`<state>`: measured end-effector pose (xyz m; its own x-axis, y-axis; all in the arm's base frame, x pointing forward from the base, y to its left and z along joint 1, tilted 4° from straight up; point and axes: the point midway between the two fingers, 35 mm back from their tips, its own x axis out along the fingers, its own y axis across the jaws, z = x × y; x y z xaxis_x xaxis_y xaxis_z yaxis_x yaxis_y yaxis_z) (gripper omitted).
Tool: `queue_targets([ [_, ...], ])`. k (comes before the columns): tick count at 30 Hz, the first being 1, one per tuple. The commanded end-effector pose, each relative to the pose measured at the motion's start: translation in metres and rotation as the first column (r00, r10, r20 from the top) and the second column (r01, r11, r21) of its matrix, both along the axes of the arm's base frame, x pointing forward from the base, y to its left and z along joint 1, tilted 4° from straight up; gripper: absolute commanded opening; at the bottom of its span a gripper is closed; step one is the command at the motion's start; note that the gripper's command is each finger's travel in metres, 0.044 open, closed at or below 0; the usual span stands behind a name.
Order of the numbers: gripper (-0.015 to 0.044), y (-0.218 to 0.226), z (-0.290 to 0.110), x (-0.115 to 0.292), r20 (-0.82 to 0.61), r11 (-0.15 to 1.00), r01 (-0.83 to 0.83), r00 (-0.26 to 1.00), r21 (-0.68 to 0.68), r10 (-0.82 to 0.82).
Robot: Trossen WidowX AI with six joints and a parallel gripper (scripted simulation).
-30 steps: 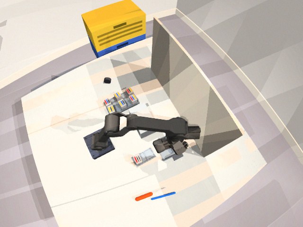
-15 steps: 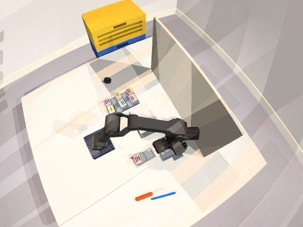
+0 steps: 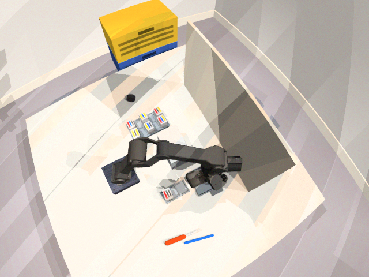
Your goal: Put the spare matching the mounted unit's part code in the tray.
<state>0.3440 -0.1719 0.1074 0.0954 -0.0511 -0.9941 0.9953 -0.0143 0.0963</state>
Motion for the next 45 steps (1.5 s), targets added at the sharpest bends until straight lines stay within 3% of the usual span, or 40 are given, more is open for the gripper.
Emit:
queue_targets([
  [1,0.0000,0.000,-0.006,-0.001,-0.008,1.000,0.005,1.000,0.001,-0.005],
  [45,0.0000,0.001,-0.039,-0.002,-0.008,1.000,0.005,1.000,0.001,-0.005],
])
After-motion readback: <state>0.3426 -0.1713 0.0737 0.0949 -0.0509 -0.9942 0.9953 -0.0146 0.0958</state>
